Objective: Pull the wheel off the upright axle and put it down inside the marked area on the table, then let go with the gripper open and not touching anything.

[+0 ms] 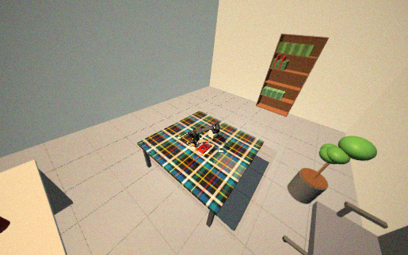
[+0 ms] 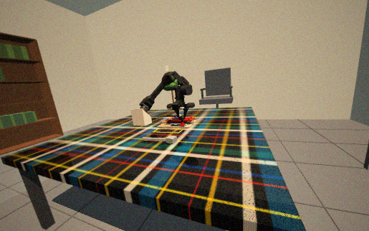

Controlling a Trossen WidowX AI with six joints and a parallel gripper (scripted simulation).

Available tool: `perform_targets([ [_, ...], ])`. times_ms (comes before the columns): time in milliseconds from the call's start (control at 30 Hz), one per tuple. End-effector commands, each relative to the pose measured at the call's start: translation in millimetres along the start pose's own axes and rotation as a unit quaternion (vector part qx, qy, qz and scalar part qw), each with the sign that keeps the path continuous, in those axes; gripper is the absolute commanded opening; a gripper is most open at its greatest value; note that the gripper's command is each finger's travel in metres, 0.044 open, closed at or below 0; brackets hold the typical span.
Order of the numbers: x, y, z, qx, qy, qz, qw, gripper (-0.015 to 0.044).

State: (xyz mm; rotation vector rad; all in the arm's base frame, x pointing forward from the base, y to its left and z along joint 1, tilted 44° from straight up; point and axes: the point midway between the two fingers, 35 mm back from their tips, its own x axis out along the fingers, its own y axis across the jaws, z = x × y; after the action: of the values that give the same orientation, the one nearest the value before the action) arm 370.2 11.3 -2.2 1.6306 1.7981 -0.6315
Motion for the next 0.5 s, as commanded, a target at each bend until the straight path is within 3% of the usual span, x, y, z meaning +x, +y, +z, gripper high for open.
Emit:
perform_targets([
  [0, -2.8, 0.2, -0.3, -0.001, 0.0, 0.001, 1.0, 0.0],
  [467, -7.5, 0.1, -0.3, -0.001, 0.0, 0.001, 1.0, 0.0],
])
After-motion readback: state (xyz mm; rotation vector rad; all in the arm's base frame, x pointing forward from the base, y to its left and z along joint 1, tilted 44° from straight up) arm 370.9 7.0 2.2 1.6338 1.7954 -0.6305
